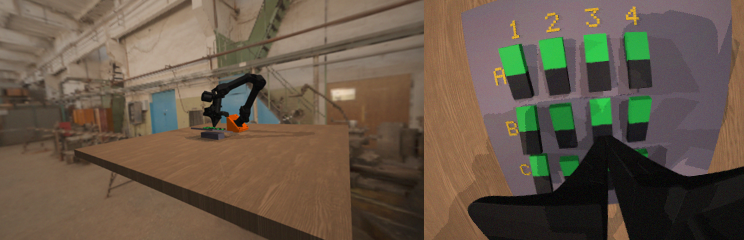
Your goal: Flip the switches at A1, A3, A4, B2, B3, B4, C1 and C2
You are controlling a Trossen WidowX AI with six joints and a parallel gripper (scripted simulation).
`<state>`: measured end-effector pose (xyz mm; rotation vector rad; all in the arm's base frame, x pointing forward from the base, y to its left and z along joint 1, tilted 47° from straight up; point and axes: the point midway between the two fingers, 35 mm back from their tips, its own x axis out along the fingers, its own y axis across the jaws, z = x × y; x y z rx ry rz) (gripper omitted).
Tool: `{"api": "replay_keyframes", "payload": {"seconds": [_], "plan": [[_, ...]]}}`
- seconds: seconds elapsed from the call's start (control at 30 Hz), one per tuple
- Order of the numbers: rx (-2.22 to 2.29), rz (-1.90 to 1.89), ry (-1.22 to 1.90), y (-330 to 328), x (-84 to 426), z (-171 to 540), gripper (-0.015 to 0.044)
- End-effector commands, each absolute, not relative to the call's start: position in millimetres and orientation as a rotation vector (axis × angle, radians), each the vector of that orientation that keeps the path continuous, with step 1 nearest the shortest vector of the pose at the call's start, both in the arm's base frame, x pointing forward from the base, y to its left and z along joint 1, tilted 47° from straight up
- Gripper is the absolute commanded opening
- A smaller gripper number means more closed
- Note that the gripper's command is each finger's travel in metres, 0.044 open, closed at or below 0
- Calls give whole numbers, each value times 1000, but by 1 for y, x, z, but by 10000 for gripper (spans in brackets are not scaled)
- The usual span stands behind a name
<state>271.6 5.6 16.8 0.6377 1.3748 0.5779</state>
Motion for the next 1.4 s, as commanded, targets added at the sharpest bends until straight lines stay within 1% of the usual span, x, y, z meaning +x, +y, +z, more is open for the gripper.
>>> {"api": "replay_keyframes", "payload": {"seconds": [0.0, 1.37], "plan": [[644, 579, 1372, 6, 272, 17, 0], [644, 579, 1372, 9, 272, 14, 0]]}}
